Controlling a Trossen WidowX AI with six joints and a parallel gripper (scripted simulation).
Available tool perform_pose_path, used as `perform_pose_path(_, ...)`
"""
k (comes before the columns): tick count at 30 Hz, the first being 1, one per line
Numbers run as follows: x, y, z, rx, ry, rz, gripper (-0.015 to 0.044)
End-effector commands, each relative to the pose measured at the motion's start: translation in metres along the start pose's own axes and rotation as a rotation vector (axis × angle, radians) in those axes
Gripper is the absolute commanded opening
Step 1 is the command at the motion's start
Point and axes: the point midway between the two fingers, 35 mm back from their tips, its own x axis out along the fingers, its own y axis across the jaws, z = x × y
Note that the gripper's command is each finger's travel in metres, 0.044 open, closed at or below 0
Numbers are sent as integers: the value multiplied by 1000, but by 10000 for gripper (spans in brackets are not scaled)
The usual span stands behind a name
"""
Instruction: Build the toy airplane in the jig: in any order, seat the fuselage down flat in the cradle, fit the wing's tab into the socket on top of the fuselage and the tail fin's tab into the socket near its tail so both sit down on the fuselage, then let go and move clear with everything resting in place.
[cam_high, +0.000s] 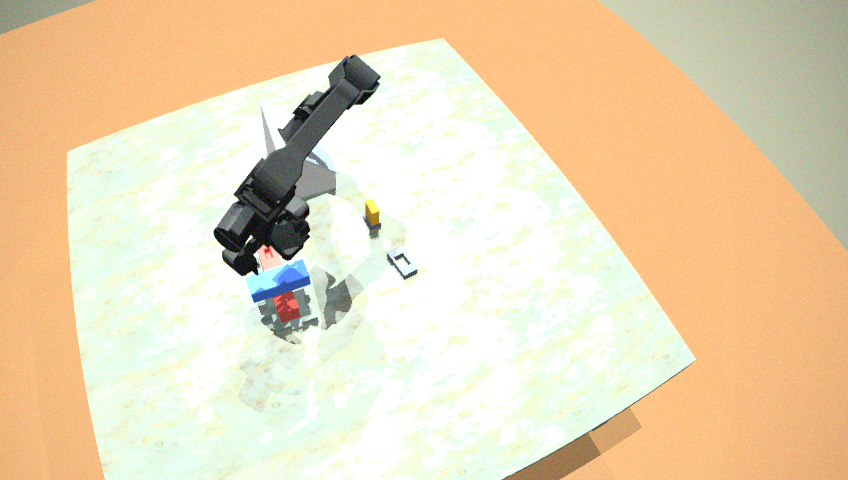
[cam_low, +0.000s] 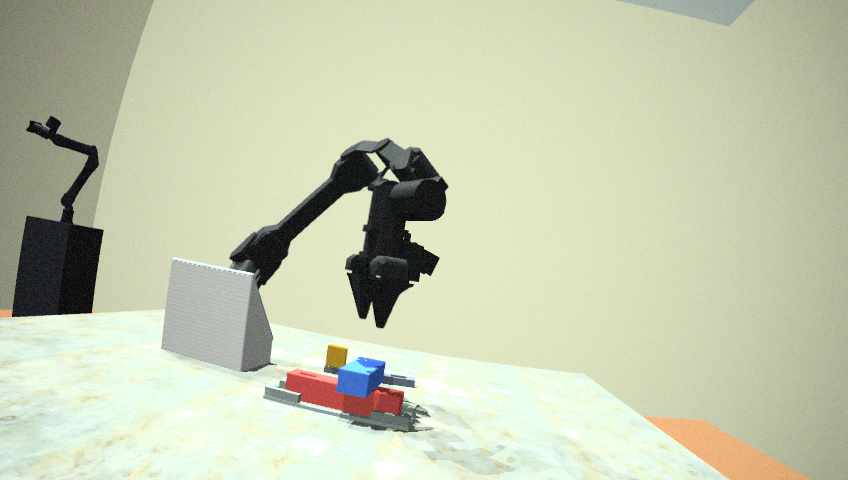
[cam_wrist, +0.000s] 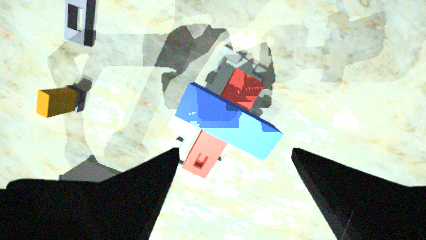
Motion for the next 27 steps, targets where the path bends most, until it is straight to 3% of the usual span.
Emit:
perform_pose_path(1,-1,-2,1,491,0,-6,440)
perform_pose_path(15,-3,6,6,492,1,-8,440)
perform_pose_path(27,-16,160,55,500,3,-19,440)
